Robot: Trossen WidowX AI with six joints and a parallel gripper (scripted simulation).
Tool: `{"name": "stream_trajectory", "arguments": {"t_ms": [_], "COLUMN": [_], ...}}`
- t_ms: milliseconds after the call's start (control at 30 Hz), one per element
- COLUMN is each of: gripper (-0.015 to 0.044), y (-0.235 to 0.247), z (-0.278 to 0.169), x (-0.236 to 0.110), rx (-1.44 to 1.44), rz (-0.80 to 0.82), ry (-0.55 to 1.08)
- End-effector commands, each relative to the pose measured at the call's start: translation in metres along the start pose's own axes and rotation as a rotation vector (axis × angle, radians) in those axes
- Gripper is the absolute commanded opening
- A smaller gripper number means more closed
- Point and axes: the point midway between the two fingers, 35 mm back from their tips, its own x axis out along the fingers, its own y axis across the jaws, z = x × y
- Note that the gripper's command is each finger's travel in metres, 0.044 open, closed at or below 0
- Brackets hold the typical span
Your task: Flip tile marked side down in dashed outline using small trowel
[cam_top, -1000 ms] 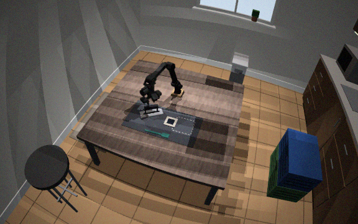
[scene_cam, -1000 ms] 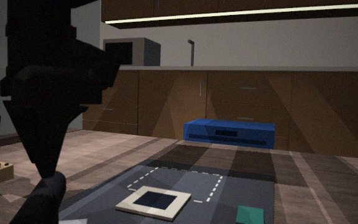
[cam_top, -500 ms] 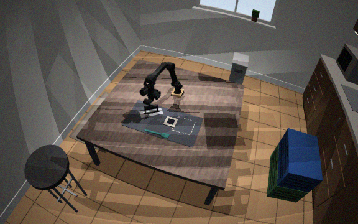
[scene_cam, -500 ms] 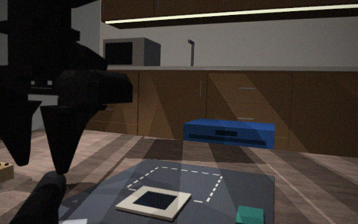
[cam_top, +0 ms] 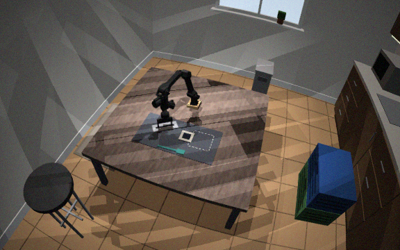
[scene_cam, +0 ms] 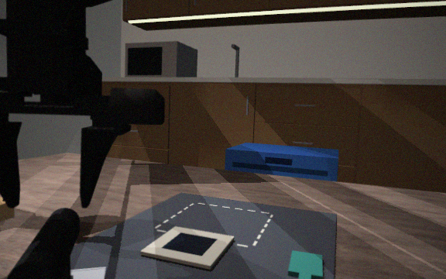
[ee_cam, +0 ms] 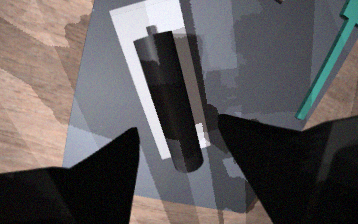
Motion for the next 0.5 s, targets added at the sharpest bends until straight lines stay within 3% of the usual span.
{"name": "stream_trajectory", "arguments": {"t_ms": [0, 467], "gripper": [0.027, 0.027], "y": [0.0, 0.0], "z": [0.0, 0.0], "x": [0.0, 0.011], "rx": [-0.136, -0.139], "rz": [0.002, 0.002], "ry": [-0.002, -0.003]}}
